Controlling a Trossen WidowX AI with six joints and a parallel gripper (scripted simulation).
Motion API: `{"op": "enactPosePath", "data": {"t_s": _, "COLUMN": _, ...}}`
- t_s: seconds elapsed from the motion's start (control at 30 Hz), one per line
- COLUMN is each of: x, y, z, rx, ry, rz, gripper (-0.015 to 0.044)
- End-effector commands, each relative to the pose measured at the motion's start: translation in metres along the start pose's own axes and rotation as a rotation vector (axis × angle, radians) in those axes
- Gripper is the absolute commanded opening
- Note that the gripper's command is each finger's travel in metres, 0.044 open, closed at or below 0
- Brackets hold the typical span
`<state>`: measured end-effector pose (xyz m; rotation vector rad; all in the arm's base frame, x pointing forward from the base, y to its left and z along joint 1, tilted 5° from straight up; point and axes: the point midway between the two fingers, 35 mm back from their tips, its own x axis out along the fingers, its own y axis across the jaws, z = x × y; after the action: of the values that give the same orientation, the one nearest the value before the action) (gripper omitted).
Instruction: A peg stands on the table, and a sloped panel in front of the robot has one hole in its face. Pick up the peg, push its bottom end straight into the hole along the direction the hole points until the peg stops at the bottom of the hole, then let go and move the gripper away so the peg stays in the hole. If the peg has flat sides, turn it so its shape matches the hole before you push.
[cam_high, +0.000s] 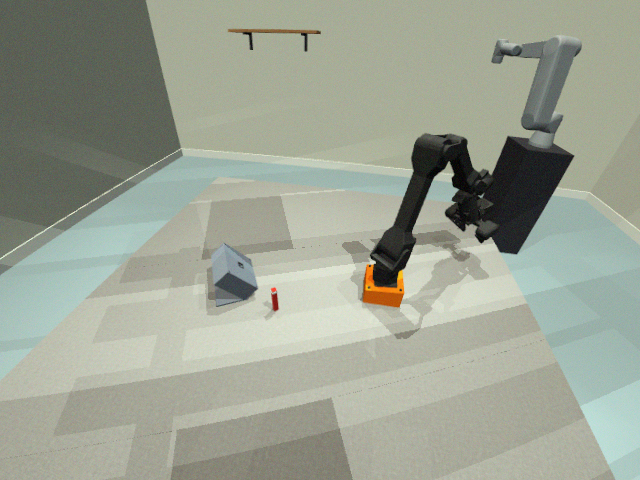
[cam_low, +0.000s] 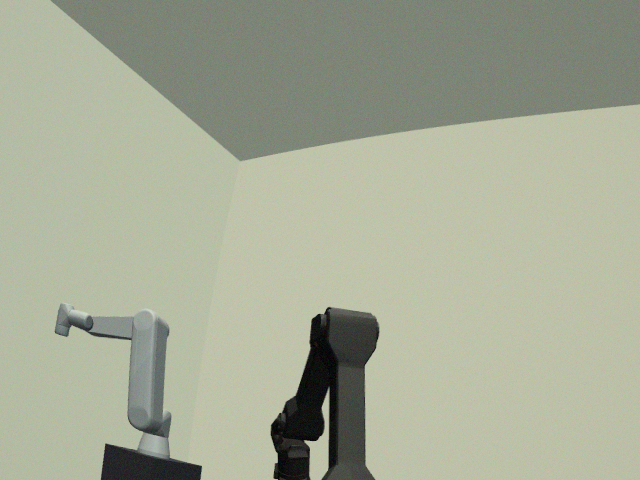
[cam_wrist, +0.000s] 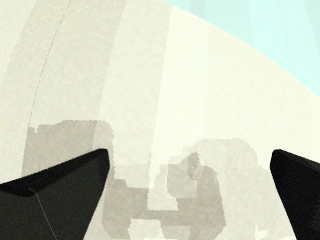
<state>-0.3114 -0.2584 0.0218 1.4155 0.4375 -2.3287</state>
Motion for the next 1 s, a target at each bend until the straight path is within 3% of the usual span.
{"op": "enactPosePath", "data": {"t_s": 0.0, "x": 0.0, "y": 0.001, "z": 0.0, "rx": 0.0, "ry": 0.0, "rz": 0.001, "gripper": 0.0426}}
{"op": "enactPosePath", "data": {"t_s": 0.97, "x": -0.047, "y": 0.126, "z": -0.049, "rx": -0.036, "ry": 0.045, "rz": 0.152, "gripper": 0.044}}
